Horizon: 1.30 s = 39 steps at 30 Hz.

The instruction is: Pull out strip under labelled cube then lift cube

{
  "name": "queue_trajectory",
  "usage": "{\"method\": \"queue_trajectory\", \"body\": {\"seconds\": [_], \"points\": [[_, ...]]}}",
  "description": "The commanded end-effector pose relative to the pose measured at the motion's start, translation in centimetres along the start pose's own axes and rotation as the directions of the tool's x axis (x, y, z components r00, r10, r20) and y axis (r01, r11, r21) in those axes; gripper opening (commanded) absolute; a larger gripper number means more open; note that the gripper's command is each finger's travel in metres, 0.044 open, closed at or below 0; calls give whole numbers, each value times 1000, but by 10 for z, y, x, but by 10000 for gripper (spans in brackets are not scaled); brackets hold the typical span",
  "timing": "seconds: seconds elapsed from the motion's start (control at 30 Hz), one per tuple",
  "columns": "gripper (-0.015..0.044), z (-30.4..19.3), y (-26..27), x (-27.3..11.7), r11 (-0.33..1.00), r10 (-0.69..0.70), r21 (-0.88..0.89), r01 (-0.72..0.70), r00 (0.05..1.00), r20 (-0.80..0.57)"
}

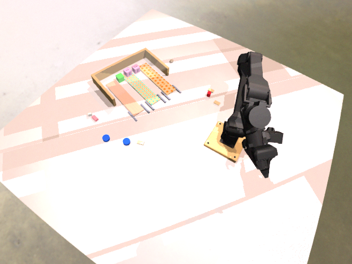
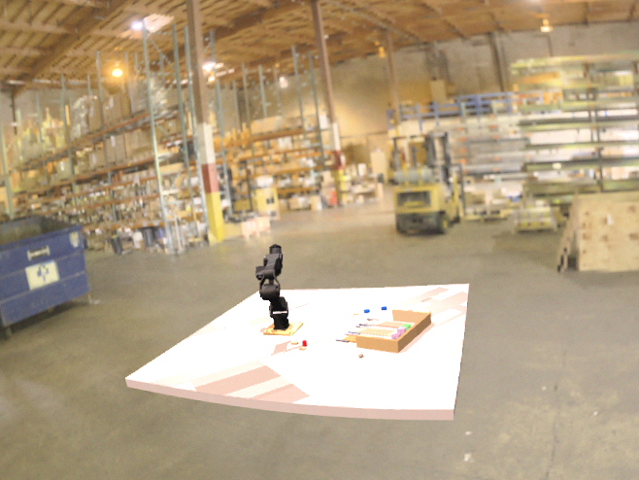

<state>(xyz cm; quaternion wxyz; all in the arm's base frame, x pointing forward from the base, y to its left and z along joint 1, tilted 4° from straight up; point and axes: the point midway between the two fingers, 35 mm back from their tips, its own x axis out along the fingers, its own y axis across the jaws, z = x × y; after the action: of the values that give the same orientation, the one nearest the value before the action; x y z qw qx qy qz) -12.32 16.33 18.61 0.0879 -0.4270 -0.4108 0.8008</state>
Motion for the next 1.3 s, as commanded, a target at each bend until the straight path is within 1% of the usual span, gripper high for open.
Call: {"method": "queue_trajectory", "body": {"seconds": [0.0, 0.07, 0.17, 0.27, 0.33, 0.43, 0.53, 0.63, 0.73, 0.87, 1.0, 1.1, 1.17, 1.2, 1.27], "points": [[400, -53, -18, -11, 954, -61, 274, 121, 974, -219], [400, -78, -23, -21, 899, -78, 386, 206, 943, -322], [400, -115, -26, -40, 780, -88, 515, 355, 877, -472], [400, -151, -24, -65, 623, -76, 589, 515, 789, -609], [400, -171, -18, -83, 517, -49, 601, 609, 722, -690], [400, -188, -10, -102, 410, -18, 590, 696, 653, -757], [400, -211, 1, -132, 234, 28, 536, 811, 545, -838], [400, -230, 16, -166, 48, 90, 430, 902, 424, -901], [400, -244, 37, -205, -142, 170, 266, 953, 288, -942], [400, -252, 71, -259, -358, 293, -6, 934, 106, -950], [400, -245, 110, -312, -508, 427, -298, 808, -64, -902], [400, -230, 141, -349, -571, 528, -502, 649, -178, -830], [400, -217, 160, -370, -588, 588, -611, 530, -239, -773], [400, -213, 165, -375, -590, 603, -638, 496, -254, -756], [400, -211, 167, -377, -590, 609, -646, 484, -259, -750]]}}
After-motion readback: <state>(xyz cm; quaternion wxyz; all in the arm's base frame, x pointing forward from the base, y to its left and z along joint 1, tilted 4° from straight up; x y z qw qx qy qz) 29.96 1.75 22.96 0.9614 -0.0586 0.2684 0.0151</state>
